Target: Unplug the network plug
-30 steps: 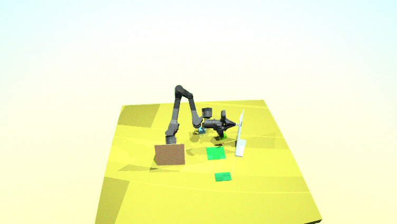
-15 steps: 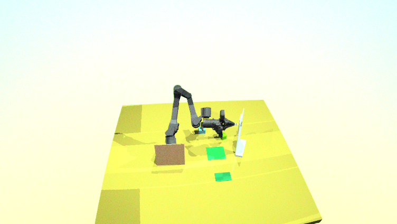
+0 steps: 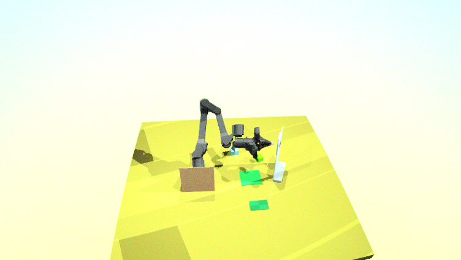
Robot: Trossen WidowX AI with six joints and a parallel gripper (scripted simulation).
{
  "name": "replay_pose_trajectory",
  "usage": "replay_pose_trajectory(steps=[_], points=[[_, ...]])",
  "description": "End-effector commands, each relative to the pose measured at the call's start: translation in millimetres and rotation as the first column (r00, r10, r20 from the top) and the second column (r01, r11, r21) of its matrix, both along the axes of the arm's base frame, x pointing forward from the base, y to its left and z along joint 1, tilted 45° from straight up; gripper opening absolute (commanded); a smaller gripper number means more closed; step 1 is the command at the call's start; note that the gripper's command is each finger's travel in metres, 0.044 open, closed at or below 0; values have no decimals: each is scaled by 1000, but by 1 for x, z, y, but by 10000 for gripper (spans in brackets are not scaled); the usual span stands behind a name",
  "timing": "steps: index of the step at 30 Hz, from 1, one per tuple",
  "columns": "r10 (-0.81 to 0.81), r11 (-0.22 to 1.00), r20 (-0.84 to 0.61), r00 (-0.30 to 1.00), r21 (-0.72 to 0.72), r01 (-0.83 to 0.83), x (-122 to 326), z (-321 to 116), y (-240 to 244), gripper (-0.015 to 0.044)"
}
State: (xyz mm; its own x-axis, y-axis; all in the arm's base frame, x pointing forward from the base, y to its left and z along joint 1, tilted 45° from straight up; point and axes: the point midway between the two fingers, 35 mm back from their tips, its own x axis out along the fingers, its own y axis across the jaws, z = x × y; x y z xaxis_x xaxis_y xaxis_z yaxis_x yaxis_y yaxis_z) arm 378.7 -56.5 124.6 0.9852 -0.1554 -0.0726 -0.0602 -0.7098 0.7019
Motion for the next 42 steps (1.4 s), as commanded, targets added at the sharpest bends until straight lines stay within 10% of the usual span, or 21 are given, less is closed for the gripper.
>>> replay_pose_trajectory(steps=[1,42], points=[[-5,1000,-6,1000,-2,5,-3,-1,0,0],[-5,1000,-6,1000,-1,5,-16,7,9,0]])
